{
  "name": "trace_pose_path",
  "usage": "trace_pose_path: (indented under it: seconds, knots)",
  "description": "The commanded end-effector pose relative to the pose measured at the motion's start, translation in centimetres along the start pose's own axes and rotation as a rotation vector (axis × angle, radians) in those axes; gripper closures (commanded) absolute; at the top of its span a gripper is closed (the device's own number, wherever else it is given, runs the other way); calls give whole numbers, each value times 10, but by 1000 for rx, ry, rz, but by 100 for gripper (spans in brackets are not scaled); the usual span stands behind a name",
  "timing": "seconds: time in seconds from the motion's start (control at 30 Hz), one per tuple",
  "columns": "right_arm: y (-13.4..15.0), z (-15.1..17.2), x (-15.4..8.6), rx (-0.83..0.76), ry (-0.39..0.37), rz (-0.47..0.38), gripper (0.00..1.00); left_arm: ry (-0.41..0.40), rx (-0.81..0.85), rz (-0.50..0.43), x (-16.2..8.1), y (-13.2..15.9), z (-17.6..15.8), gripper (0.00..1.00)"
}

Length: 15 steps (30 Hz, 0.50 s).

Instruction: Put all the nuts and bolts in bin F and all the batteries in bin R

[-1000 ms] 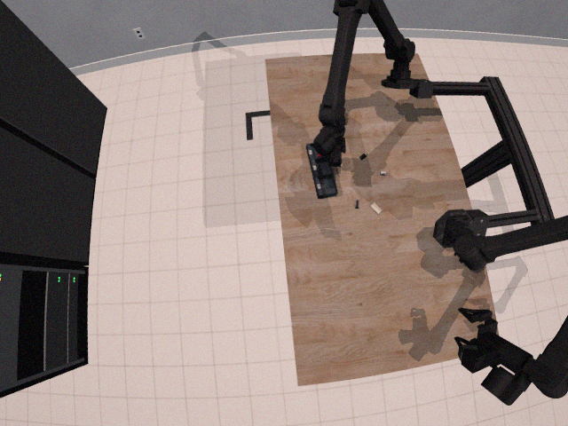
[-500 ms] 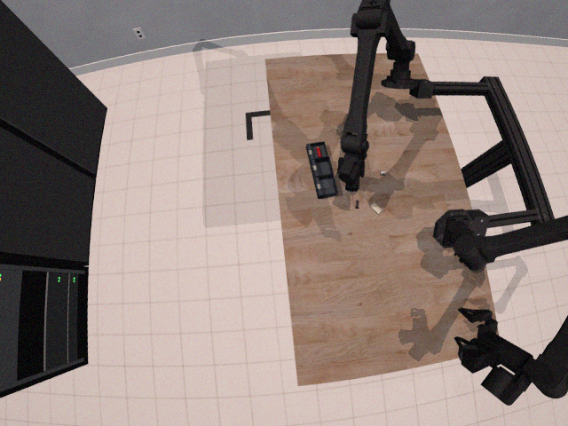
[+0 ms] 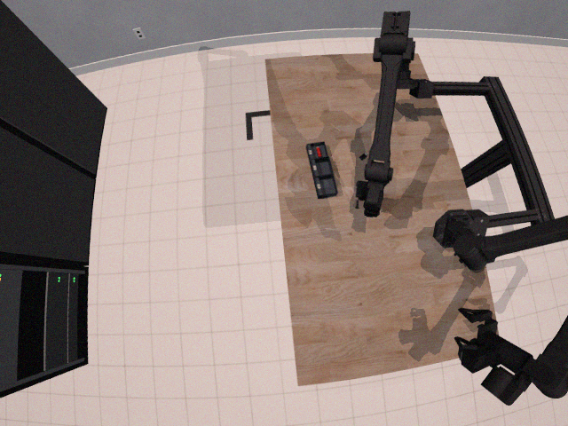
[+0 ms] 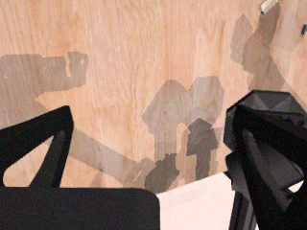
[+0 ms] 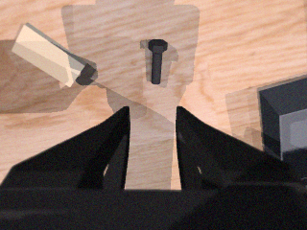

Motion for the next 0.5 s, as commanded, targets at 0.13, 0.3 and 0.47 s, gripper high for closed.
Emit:
trace_pose_path:
  seconds: [0.13, 0.3, 0.47]
  knots:
    - [-17, -25, -8, 78, -8, -16, 71, -41, -9, -43, -23, -2, 6, 0]
    - [-21, -8, -9, 49, 6, -13, 71, -41, -9, -43, -23, -2, 6, 0]
    - [-22, -3, -4, 47, 2, -8, 71, -41, -9, -43, -23, -2, 6, 0]
Point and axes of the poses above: on each arm, the point where the finger pads meet when closed, its own x axis out along the fingers, its own z axis across the jaws, y = z × x, the point moved 7 cm from there along -x, back along the fingers, and after that the axes turned 4 degrees about -x, right-handed, at the moved point
